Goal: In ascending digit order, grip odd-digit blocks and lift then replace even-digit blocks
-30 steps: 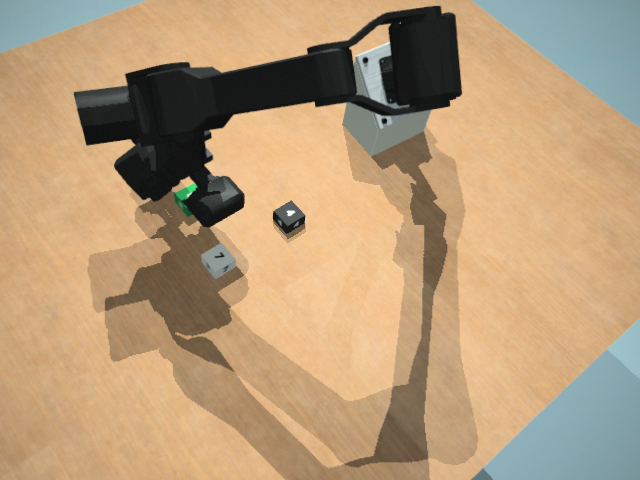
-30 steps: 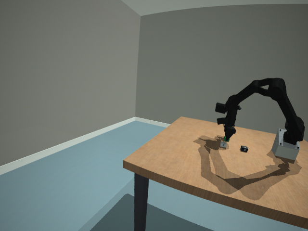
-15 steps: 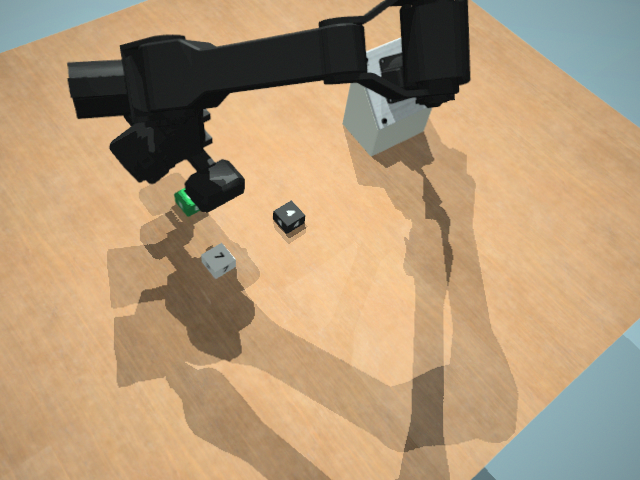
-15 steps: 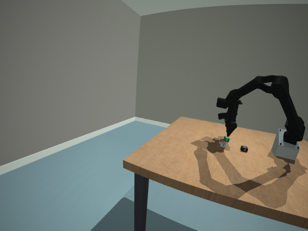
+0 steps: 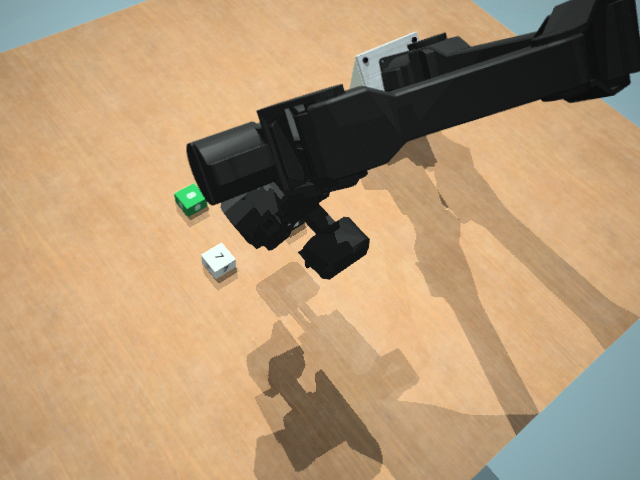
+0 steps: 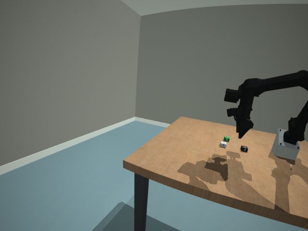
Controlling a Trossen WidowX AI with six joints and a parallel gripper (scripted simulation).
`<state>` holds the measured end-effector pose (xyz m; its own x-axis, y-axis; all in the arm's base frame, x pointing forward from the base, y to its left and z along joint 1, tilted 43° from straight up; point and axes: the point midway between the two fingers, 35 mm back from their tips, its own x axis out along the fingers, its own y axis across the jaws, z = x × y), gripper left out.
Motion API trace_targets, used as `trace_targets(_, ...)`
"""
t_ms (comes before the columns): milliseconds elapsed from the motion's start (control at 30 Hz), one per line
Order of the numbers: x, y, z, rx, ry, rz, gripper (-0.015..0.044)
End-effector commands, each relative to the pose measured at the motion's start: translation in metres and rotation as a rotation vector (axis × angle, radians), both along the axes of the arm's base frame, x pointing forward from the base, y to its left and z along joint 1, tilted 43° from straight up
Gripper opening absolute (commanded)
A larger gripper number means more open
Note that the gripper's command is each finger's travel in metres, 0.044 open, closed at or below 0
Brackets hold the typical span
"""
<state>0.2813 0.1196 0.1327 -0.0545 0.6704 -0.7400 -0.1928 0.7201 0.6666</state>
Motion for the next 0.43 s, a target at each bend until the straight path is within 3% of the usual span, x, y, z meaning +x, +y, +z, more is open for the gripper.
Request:
trace_targets(0, -0.05, 0.02, 0.046, 0.014, 0.011, -0.002, 0.04)
trace_targets(100, -0.074, 0.026, 0.063, 0.02, 0.014, -0.001, 0.04)
trace_targets(400, -0.075, 0.027, 0.064, 0.021, 0.014, -0.001, 0.04)
